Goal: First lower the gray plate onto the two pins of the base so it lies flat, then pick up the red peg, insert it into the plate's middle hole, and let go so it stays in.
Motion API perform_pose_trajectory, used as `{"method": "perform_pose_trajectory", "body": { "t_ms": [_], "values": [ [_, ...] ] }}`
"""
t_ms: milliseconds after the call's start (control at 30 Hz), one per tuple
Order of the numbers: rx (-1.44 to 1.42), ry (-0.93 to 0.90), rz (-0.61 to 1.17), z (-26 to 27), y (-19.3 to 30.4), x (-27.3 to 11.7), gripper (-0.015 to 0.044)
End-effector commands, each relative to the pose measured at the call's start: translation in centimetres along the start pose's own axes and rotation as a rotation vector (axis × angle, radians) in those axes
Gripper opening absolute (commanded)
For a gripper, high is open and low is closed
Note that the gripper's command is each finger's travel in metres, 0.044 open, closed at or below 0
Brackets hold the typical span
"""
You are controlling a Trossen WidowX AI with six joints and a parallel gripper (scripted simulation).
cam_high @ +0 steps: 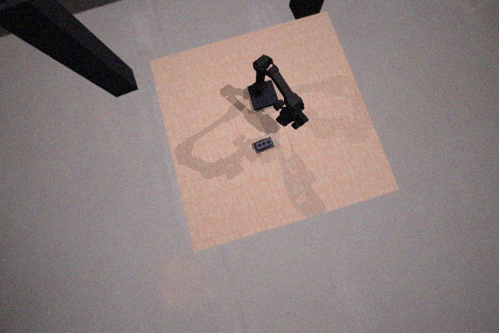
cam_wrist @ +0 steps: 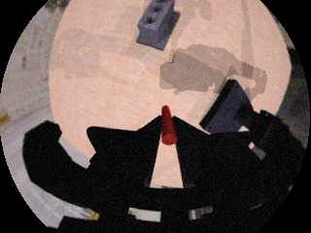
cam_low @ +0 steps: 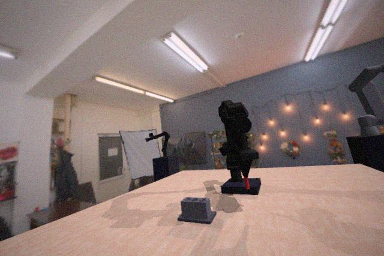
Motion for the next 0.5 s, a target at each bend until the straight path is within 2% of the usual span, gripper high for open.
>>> {"method": "perform_pose_trajectory", "body": {
  "t_ms": [0,467],
  "values": [
    [-0.004,-0.004,-0.007,0.4,-1.0,-0.3,0.0],
    [-0.003,-0.007,-0.006,1.5,-4.7,-0.6,0.0]
  ]
}}
Point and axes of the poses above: the point midway between the two fingers, 35 mm back from their tips, its own x axis out along the fingers, its own z axis across the jaws, y = z × x, the point moved 8 cm from there along -x, back along the fingers, and after that the axes turned 2 degrees about -x, right-handed, at the moved point
